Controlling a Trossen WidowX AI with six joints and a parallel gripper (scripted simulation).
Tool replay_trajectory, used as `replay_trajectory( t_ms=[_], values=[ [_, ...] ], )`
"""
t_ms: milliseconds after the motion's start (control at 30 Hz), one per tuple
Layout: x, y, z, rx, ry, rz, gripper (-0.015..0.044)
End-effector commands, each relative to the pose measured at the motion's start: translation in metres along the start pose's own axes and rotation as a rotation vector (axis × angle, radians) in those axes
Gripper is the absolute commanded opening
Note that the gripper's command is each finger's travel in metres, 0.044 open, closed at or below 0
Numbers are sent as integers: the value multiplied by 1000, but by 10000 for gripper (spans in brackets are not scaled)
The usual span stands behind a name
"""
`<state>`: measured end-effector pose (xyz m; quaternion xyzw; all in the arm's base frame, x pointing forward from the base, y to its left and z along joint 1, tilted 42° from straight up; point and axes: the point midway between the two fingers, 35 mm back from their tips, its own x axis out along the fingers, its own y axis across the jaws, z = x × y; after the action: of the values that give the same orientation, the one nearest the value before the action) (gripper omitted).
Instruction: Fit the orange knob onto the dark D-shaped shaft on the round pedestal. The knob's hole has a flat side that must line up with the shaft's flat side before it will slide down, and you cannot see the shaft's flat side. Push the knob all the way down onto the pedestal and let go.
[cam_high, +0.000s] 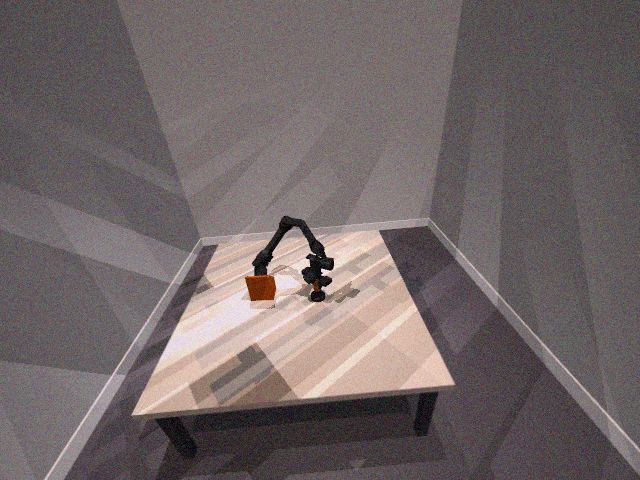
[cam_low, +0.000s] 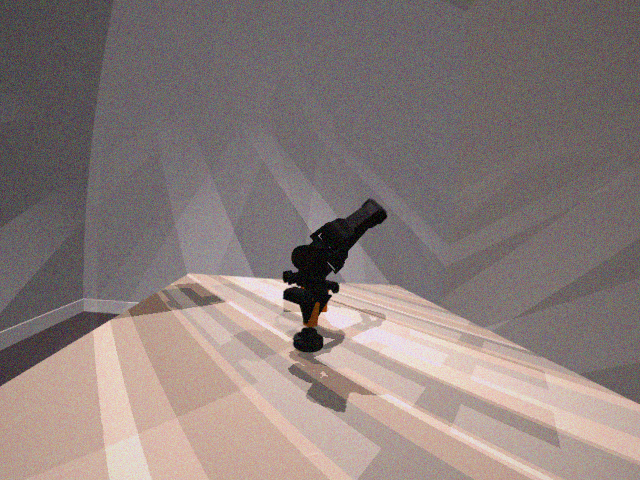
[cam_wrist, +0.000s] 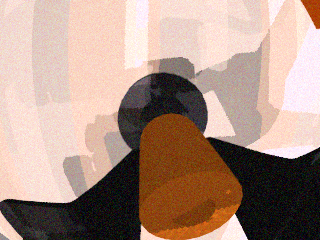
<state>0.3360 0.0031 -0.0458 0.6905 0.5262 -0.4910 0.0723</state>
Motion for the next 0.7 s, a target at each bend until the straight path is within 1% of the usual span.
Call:
replay_trajectory(
  t_ms=[0,667],
  values=[
    [1,0,0,6,2,1,0],
    [6,0,2,4,3,1,0]
  ],
)
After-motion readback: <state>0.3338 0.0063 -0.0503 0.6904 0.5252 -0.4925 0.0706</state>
